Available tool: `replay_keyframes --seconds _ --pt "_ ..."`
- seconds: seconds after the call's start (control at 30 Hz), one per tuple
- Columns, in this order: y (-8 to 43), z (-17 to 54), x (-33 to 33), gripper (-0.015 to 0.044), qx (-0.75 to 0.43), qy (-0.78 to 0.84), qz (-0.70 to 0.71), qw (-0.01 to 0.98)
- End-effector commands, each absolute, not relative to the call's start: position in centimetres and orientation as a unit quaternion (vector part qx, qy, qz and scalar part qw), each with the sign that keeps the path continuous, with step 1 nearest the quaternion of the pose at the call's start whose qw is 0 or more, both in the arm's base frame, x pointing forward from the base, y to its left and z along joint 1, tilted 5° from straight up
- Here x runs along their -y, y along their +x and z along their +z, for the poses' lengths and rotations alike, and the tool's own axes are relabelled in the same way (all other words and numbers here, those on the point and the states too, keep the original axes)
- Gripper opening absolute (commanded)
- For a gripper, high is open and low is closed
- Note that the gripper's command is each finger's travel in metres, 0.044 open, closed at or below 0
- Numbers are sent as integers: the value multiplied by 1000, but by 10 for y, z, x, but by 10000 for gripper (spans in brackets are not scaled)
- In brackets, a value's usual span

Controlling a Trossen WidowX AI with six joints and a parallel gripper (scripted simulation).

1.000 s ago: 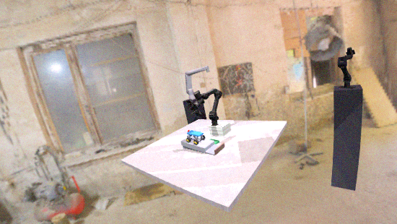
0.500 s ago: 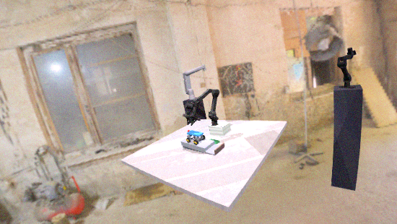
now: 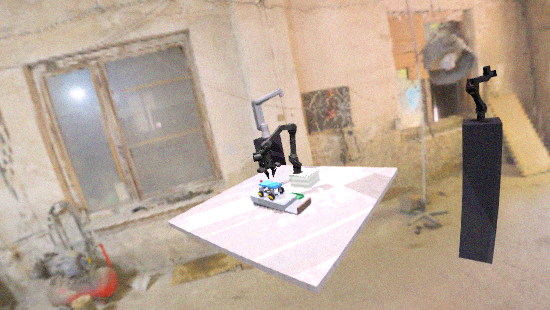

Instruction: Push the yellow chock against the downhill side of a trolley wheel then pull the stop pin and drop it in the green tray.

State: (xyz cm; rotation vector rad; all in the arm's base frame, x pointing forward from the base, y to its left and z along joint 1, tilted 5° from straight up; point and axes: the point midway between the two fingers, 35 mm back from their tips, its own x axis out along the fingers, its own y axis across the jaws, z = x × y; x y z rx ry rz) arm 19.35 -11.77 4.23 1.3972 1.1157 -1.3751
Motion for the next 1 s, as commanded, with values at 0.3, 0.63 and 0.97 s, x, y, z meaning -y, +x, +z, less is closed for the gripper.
replay_keyframes --seconds 0.3,0.63,0.97 --pt "190 12 117 190 -458 557 -551 419" --pt "188 -5 115 190 -459 557 -551 419" --pt "188 -18 115 190 -459 557 -551 419"
